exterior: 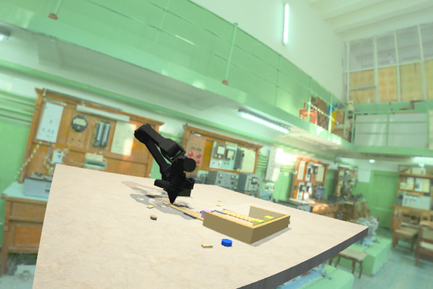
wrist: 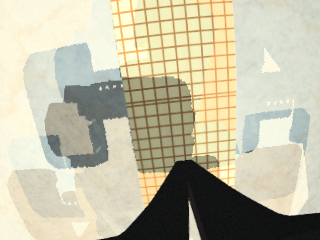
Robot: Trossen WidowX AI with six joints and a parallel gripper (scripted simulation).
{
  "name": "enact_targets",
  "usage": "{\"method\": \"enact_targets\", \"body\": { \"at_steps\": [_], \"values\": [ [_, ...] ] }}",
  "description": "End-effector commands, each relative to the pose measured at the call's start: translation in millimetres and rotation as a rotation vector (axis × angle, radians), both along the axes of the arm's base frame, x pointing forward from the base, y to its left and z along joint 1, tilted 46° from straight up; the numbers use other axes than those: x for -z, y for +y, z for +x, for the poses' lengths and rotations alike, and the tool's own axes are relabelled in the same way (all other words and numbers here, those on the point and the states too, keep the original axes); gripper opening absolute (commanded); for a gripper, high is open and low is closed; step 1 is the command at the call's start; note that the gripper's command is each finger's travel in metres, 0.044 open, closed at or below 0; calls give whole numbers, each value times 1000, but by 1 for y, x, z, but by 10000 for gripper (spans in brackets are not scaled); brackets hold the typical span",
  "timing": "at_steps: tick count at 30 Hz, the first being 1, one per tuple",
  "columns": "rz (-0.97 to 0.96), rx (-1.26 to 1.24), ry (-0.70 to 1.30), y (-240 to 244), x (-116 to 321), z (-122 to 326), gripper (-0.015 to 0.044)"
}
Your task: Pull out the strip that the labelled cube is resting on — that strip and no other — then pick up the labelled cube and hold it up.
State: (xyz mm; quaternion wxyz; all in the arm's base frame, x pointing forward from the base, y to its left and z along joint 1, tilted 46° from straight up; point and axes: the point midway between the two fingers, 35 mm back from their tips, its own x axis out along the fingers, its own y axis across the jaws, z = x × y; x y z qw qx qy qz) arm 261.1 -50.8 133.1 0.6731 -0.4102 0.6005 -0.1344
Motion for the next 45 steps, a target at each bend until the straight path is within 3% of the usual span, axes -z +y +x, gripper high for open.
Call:
{"method": "enact_targets", "body": {
  "at_steps": [1,6,23,45],
  "values": [
    [1,4,8,17,-15,-2,0],
    [-3,9,16,27,-26,-6,0],
    [-27,-70,88,61,-25,58,440],
    [-24,-70,83,103,-27,138,440]
  ]
}}
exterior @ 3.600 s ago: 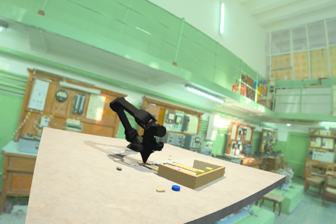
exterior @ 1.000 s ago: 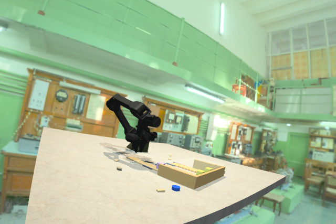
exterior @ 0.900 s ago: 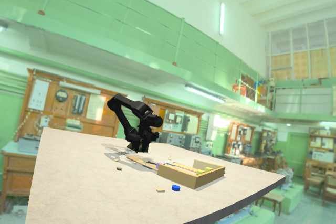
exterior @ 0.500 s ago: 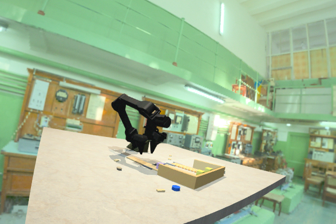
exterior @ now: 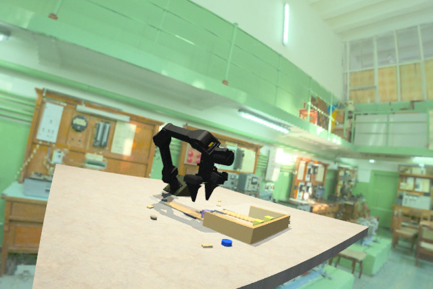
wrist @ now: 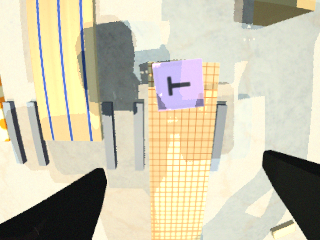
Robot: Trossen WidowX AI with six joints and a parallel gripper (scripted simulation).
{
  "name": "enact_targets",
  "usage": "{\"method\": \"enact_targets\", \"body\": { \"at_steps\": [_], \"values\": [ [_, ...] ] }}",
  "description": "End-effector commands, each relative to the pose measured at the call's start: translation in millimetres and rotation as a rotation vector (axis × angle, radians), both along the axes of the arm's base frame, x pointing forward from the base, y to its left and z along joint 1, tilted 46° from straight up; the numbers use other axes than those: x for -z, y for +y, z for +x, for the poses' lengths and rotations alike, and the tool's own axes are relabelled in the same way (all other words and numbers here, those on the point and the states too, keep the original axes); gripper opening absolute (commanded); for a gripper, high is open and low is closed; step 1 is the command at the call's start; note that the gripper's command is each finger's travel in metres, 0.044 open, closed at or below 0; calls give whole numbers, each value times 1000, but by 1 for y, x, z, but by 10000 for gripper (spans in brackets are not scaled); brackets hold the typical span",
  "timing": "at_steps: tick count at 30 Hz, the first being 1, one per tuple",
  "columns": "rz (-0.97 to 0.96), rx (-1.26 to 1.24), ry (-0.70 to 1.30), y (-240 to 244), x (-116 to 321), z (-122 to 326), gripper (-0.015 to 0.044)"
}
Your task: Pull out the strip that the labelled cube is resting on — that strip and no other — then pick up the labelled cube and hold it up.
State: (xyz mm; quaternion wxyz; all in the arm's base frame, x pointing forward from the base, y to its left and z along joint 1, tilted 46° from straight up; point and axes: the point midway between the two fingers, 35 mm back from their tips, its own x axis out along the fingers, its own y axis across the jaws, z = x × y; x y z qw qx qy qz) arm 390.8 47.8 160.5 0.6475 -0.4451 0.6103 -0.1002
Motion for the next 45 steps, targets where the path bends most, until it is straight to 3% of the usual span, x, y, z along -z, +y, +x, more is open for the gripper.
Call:
{"method": "enact_targets", "body": {
  "at_steps": [1,9,17,45],
  "values": [
    [0,3,1,6,1,12,440],
    [1,3,-1,19,1,36,440],
    [1,3,-1,12,8,40,250],
    [-2,3,-2,-19,39,50,250]
  ]
}}
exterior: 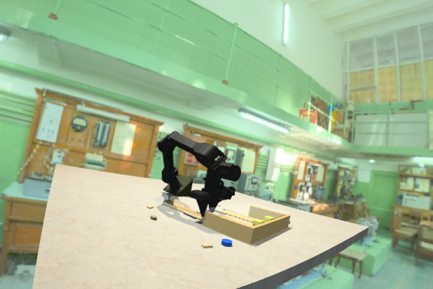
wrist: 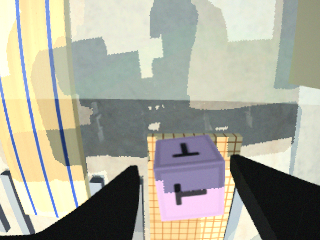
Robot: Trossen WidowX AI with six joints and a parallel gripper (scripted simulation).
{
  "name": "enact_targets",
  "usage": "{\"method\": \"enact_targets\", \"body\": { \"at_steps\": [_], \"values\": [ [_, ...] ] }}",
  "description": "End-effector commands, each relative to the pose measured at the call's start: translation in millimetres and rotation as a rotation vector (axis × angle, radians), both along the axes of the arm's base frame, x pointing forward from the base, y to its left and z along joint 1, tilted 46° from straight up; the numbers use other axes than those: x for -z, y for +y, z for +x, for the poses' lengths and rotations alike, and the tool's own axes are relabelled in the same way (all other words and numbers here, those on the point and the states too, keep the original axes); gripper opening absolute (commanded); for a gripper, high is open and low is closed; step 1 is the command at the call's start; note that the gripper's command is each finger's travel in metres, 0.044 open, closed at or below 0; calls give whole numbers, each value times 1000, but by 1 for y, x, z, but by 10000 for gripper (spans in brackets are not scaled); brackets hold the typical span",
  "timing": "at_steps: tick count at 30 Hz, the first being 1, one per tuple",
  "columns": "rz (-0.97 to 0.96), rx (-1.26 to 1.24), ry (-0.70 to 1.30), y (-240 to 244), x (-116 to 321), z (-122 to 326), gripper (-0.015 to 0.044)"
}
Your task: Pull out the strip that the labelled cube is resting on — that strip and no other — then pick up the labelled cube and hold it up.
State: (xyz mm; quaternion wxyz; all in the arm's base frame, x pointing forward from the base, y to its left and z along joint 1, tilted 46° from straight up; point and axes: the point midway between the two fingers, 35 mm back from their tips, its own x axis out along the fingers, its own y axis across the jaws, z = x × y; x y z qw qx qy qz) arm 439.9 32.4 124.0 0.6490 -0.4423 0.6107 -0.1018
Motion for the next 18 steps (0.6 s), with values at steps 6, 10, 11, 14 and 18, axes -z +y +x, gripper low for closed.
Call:
{"method": "enact_targets", "body": {
  "at_steps": [6,10,11,14,18],
  "values": [
    [0,1,0,-1,1,0,138],
    [0,1,0,-1,1,0,112],
    [0,1,0,-1,1,0,105],
    [0,1,1,-1,1,-1,26],
    [1,0,2,7,-3,-16,0]
  ]
}}
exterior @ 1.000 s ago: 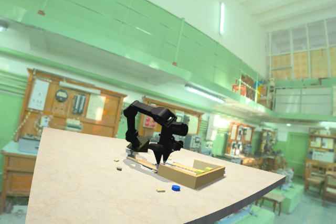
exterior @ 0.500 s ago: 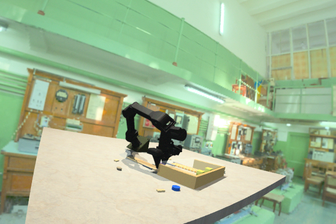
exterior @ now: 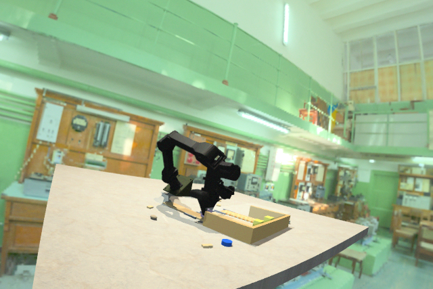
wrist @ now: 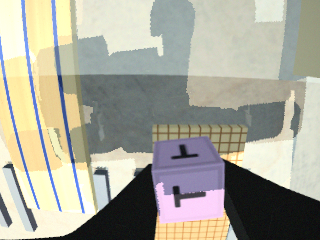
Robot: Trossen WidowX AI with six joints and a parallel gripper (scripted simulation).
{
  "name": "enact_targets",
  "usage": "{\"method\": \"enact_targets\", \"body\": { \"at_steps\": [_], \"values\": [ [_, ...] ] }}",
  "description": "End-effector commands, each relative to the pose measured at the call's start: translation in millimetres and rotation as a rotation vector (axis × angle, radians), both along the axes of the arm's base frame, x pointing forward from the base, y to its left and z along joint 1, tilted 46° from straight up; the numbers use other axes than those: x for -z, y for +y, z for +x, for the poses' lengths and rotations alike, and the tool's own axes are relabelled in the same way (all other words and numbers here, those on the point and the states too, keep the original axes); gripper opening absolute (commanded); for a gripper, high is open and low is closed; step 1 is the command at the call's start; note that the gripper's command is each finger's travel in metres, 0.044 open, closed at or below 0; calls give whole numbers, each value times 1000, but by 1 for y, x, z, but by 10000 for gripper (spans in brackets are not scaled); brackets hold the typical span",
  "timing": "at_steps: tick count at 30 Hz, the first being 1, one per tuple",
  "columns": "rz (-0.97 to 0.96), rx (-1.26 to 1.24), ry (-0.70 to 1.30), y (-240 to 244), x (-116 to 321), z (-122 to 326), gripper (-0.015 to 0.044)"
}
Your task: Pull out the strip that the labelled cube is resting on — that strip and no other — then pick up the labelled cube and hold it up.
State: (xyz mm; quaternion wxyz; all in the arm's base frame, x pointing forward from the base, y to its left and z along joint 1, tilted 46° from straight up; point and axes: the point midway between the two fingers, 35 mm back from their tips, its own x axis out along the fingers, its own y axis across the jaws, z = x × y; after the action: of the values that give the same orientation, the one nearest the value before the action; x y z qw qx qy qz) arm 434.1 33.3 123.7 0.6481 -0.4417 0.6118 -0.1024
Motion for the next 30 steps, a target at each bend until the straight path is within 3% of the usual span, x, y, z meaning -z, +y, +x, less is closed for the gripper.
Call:
{"method": "enact_targets", "body": {
  "at_steps": [1,30],
  "values": [
    [1,-3,1,8,-4,-15,0],
    [-1,-5,9,24,3,-114,0]
  ]
}}
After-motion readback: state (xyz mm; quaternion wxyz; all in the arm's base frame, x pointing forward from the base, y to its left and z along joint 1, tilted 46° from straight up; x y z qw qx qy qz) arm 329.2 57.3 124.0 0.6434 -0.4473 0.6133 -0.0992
